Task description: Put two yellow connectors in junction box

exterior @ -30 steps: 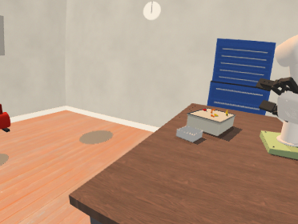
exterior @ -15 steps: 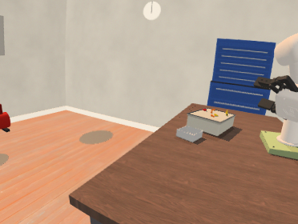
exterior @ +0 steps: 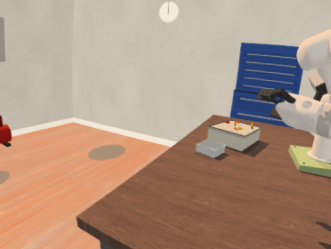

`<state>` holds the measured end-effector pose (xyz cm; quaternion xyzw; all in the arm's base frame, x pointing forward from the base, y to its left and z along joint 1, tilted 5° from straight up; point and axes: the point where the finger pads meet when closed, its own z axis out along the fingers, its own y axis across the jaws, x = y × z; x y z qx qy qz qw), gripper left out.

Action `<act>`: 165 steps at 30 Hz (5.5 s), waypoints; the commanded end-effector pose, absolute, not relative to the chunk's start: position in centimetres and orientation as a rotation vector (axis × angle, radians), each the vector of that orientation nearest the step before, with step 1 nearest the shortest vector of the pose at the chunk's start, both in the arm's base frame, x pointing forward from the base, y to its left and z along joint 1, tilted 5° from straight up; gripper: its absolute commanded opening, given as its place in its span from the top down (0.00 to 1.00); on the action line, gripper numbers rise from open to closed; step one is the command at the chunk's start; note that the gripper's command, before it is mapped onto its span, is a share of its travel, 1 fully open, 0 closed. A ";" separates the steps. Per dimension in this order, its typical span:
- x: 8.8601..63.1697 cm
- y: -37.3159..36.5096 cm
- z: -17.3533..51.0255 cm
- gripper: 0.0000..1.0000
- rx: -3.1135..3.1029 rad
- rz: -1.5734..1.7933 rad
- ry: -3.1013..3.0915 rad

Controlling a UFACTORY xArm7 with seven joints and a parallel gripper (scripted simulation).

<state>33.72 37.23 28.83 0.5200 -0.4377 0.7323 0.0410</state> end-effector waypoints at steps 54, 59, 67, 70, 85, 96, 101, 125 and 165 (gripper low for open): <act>41.6 -10.6 22.6 0.00 1.534 0.261 -2.082; 41.2 -12.8 22.5 0.00 1.541 0.182 -2.186; 40.1 -18.3 22.9 0.00 1.542 0.042 -2.462; 39.7 -20.3 23.2 0.00 1.535 0.012 -2.564; 38.0 -25.8 24.1 0.00 1.487 -0.013 -2.840; 37.8 -26.4 24.2 0.00 1.480 -0.012 -2.866; 37.9 -26.3 23.8 0.00 1.482 -0.013 -2.866; 38.5 -25.7 14.5 0.00 1.483 -0.011 -2.867; 38.5 -25.7 14.3 0.00 1.482 -0.011 -2.867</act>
